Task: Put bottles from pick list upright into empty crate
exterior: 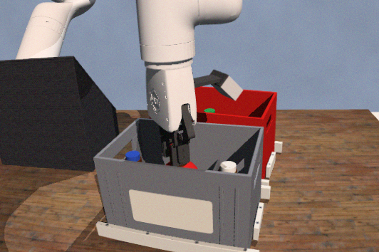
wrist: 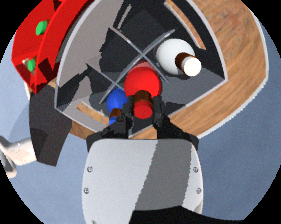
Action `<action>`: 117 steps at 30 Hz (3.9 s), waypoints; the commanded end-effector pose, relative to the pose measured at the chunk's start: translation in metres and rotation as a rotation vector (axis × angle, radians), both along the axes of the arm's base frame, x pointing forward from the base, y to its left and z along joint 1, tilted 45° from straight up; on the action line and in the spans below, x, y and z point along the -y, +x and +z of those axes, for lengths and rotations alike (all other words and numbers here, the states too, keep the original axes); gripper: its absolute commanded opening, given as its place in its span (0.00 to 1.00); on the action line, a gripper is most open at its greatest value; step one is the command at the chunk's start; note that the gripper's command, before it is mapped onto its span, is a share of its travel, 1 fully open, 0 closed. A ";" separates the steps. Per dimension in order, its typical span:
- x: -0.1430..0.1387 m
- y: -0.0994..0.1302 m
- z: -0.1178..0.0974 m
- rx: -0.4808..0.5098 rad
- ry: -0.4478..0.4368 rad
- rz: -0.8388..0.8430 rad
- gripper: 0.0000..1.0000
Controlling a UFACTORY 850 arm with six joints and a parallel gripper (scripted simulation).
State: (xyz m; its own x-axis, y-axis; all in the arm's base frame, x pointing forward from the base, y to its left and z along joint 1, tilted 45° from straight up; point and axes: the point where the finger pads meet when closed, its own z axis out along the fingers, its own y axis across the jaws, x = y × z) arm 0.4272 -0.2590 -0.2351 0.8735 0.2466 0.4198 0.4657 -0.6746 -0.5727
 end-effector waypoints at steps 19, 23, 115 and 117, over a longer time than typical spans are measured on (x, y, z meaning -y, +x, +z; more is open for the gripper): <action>0.023 -0.004 0.023 0.001 -0.002 -0.001 0.00; 0.028 -0.005 0.028 0.001 -0.002 -0.001 0.00; 0.104 -0.017 0.114 0.001 -0.002 -0.001 0.00; 0.102 -0.014 0.117 0.001 -0.002 -0.001 0.00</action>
